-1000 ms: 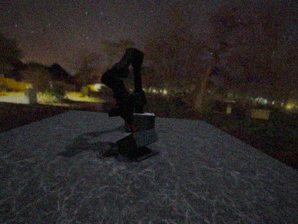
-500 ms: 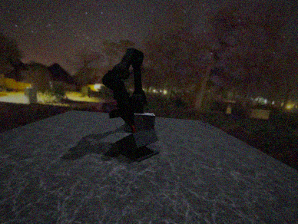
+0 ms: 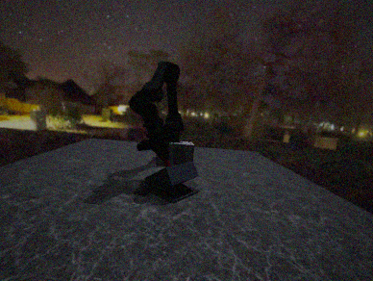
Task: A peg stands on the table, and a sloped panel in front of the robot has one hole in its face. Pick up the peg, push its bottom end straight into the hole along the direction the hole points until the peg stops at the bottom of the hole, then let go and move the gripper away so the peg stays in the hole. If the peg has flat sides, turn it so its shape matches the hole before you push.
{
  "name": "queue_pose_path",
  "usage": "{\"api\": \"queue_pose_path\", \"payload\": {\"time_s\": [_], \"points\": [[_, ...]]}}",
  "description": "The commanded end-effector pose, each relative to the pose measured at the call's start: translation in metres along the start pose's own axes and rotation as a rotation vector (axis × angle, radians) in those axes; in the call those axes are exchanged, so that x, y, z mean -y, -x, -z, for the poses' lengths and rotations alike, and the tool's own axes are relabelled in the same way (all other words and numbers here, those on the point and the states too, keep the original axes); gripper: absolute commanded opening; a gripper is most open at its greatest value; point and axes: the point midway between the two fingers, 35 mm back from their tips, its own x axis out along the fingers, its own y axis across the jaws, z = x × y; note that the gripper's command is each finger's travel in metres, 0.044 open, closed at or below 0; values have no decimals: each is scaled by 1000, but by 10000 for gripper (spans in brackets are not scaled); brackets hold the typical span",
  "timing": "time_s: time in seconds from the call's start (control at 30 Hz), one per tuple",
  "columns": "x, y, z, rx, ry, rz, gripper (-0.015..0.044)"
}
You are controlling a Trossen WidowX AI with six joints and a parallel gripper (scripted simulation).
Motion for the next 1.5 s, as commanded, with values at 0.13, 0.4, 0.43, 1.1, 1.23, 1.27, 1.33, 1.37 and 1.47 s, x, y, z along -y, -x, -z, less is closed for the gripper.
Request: {"api": "queue_pose_path", "payload": {"time_s": [0.13, 0.4, 0.43, 1.1, 1.23, 1.27, 1.33, 1.37, 1.47], "points": [[0, -6, 0, -3, -1, -1, 0], [0, -11, 0, -3, -1, -1, 0], [0, -12, 0, -3, -1, -1, 0], [0, -16, 0, 1, 1, 1, 0], [0, -16, 0, 1, 1, 1, 79], [0, -16, 0, 1, 1, 1, 105], [0, -16, 0, 1, 1, 1, 158], [0, -16, 0, 1, 1, 1, 184], [0, -16, 0, 1, 1, 1, 263]]}}
